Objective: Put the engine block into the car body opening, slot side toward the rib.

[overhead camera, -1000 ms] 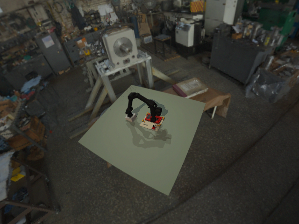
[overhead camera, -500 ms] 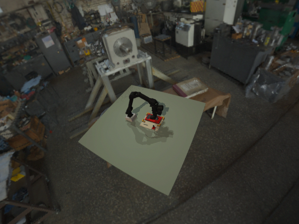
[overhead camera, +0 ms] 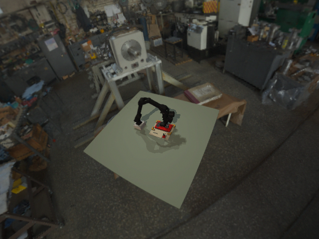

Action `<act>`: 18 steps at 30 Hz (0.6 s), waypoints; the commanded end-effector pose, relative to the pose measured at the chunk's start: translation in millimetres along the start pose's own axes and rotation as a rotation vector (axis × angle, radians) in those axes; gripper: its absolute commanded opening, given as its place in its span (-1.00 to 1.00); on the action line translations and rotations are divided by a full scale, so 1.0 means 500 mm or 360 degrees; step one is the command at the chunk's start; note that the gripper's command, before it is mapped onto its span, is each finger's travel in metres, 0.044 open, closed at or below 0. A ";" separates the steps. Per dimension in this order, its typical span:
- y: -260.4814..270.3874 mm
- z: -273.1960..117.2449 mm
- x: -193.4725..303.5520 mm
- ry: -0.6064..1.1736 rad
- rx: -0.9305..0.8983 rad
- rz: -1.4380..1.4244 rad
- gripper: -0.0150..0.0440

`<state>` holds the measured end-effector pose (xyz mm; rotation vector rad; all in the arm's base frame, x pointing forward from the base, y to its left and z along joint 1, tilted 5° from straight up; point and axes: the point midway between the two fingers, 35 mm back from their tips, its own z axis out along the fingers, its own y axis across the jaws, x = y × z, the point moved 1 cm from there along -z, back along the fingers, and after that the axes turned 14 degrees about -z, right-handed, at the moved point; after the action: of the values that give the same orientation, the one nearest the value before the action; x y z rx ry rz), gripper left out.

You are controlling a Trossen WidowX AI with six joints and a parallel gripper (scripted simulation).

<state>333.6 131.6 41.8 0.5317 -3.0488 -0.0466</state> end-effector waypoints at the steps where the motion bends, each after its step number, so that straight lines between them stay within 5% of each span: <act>1: 0.002 0.000 -0.001 -0.0003 -0.0009 0.0001 0.05; 18: 0.003 0.000 -0.002 -0.0003 -0.0009 -0.0103 0.05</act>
<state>333.4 131.9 41.3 0.5921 -3.0370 -0.0479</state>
